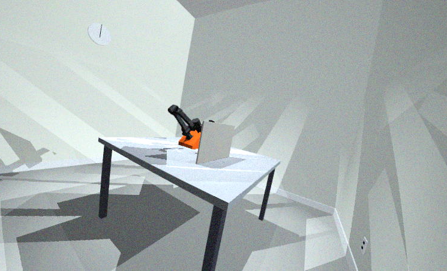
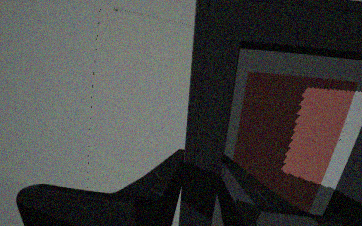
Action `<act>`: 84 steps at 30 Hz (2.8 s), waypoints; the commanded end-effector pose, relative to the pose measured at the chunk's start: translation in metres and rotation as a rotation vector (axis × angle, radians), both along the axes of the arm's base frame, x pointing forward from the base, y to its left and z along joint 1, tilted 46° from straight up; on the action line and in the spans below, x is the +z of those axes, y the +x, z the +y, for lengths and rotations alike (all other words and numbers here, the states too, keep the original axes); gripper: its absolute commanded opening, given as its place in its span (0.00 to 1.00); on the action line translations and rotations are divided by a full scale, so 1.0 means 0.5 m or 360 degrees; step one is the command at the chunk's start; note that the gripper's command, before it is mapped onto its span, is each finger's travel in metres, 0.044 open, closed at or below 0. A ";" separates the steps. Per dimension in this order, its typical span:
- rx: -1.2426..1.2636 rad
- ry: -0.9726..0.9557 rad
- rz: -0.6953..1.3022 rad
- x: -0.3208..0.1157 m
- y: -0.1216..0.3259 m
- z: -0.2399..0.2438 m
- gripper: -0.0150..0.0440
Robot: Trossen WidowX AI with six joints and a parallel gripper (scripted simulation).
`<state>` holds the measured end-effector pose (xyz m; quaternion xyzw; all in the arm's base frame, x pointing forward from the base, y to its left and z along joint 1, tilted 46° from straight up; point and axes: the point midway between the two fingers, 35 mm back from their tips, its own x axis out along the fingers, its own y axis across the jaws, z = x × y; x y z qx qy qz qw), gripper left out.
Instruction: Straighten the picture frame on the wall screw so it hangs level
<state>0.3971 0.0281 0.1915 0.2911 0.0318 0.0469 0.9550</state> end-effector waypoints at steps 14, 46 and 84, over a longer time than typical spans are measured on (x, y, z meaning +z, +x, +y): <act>0.0018 0.0007 -0.0035 0.024 0.000 0.001 0.25; 0.0018 0.0006 -0.0036 0.018 0.001 -0.008 0.25; 0.0019 0.0070 -0.0024 0.010 0.002 -0.016 0.25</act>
